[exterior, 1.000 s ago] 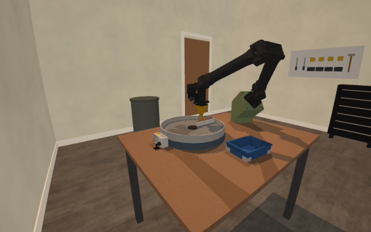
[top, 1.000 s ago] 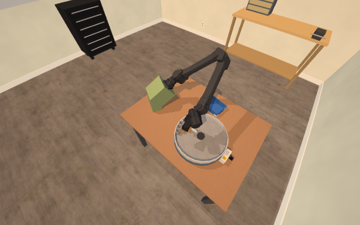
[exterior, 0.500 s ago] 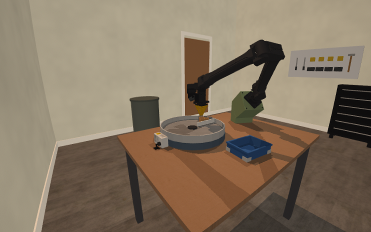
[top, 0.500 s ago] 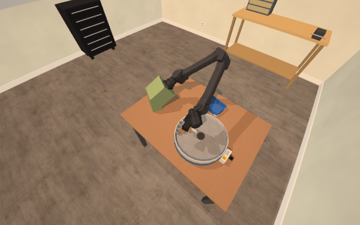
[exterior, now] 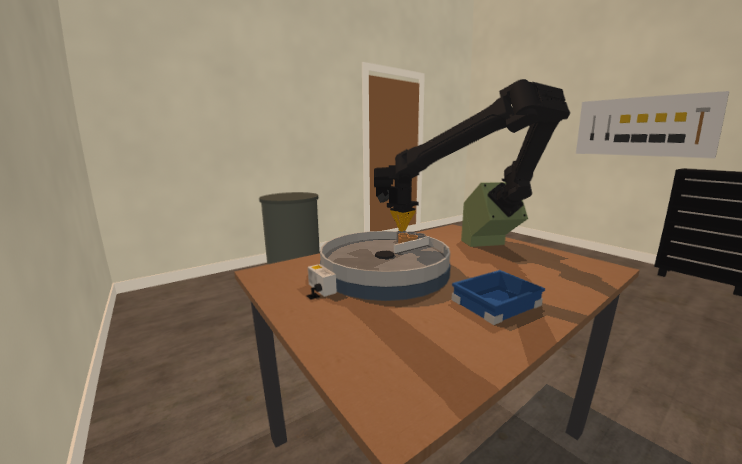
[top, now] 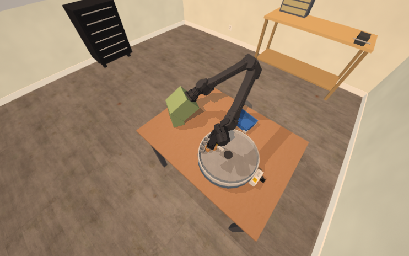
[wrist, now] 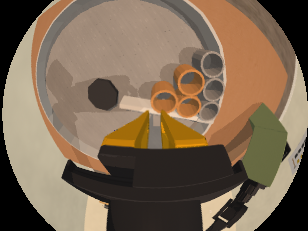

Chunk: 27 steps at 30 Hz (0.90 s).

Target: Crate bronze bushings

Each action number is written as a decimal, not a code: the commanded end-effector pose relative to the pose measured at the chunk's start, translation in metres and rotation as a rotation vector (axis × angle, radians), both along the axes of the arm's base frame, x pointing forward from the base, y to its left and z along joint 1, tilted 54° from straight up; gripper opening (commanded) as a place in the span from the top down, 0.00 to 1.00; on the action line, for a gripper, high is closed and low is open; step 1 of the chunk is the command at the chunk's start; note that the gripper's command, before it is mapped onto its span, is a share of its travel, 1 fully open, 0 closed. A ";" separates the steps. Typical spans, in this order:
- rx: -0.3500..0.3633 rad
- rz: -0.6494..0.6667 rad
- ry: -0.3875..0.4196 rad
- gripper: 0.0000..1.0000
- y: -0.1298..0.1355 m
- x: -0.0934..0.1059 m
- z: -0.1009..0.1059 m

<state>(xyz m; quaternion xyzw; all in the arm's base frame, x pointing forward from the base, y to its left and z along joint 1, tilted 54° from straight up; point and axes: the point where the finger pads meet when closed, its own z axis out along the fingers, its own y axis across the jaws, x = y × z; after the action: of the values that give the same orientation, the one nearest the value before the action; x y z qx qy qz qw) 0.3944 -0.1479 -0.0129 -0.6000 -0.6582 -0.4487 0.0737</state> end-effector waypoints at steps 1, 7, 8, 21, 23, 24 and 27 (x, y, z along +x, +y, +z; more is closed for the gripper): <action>-0.023 -0.018 -0.026 0.86 -0.012 0.006 0.006; -0.027 -0.013 -0.032 0.86 -0.012 0.010 0.009; -0.028 -0.012 -0.033 0.86 -0.013 0.011 0.009; -0.030 -0.011 -0.035 0.86 -0.013 0.012 0.009; -0.030 -0.011 -0.035 0.86 -0.013 0.012 0.009; -0.030 -0.011 -0.035 0.86 -0.013 0.012 0.009; -0.030 -0.011 -0.035 0.86 -0.013 0.012 0.009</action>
<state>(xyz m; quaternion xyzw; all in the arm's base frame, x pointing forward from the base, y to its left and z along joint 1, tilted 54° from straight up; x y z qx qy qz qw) 0.3944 -0.1478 -0.0129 -0.6005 -0.6577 -0.4487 0.0741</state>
